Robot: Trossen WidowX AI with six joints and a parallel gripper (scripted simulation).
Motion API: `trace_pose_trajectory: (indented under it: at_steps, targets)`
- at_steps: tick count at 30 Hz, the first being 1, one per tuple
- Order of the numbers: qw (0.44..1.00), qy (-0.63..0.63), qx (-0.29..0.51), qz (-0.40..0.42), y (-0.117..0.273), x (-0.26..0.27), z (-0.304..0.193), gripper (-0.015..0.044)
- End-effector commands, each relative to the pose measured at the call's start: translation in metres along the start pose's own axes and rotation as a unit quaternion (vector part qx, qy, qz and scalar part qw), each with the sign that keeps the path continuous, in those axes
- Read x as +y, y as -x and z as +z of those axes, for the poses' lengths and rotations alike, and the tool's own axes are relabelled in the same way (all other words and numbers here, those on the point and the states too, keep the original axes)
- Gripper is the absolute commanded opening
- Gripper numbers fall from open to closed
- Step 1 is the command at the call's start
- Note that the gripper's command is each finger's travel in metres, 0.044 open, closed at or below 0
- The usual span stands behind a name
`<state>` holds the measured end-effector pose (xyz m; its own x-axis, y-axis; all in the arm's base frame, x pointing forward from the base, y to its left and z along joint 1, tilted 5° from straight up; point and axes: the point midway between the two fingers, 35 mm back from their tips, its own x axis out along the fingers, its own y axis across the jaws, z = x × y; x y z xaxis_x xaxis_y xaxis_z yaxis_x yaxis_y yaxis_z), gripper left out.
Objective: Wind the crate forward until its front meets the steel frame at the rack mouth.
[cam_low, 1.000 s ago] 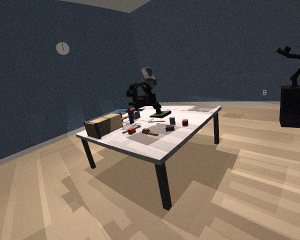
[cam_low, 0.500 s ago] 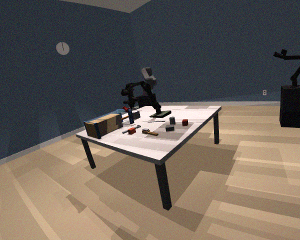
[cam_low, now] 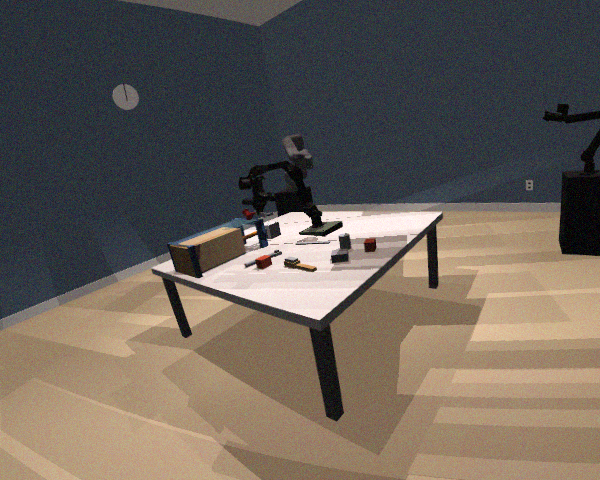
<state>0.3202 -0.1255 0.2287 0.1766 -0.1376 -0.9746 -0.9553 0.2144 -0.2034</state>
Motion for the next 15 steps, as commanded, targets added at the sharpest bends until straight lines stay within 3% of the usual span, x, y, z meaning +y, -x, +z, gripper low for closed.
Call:
trace_pose_trajectory:
  at_steps: [1,15]
  targets:
    - [1.0,-0.018,0.005,-0.007,0.006,0.011,-0.021,0.0]
    - [0.996,-0.089,0.016,0.018,0.002,0.056,-0.085,0.0]
